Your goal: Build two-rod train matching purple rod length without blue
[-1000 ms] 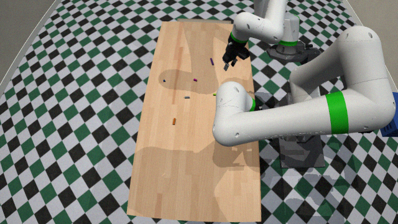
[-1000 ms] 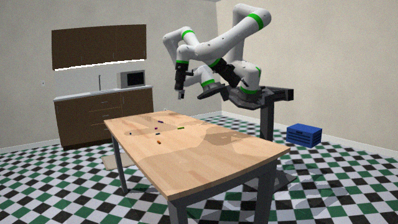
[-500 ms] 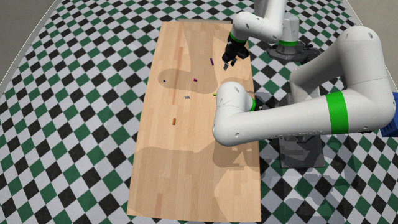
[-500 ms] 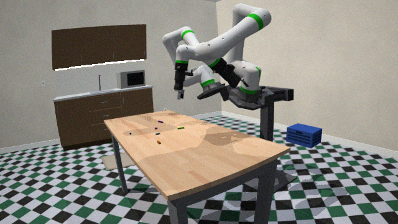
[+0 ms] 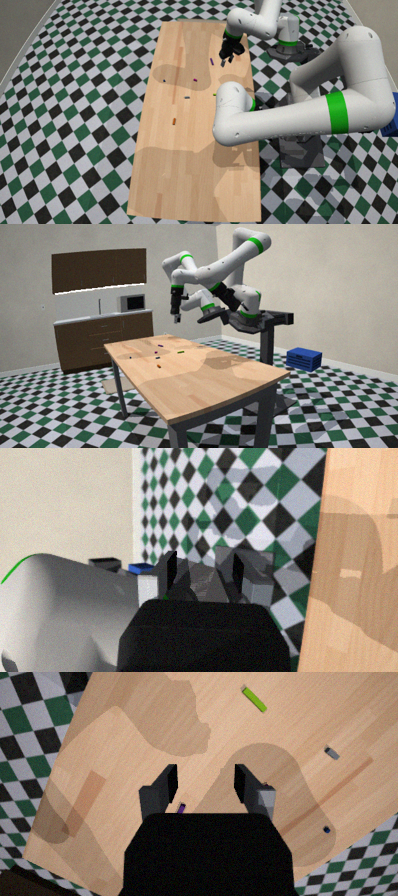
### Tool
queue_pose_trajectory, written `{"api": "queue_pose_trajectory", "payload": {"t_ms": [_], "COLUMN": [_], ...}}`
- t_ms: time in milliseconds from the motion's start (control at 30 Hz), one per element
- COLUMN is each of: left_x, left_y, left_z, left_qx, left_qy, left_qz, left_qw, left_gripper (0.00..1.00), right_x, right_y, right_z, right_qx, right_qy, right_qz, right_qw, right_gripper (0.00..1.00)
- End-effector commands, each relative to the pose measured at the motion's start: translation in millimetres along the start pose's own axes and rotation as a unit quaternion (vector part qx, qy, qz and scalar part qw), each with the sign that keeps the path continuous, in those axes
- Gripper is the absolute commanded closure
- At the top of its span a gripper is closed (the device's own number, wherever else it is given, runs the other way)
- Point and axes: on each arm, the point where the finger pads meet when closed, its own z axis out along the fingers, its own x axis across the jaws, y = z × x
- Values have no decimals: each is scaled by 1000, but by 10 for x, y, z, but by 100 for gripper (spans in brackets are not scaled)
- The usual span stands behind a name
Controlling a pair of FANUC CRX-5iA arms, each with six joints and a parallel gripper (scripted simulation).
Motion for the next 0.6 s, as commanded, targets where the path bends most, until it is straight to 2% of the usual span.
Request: {"api": "queue_pose_trajectory", "payload": {"t_ms": [0, 200, 567], "left_x": [-1, -1, -1], "left_y": [1, 1, 1], "left_z": [-5, -5, -5], "left_qx": [0, 0, 0], "left_qy": [0, 0, 0], "left_qz": [0, 0, 0], "left_qw": [1000, 1000, 1000], "left_gripper": [0, 0, 0], "right_x": [-18, -62, -332], "right_y": [164, 373, 1157], "right_z": [18, 51, 175], "right_qx": [7, 17, 54], "right_qy": [-7, -16, -45], "right_qz": [8, 18, 56], "right_qw": [1000, 1000, 996], "right_gripper": [0, 0, 0]}}
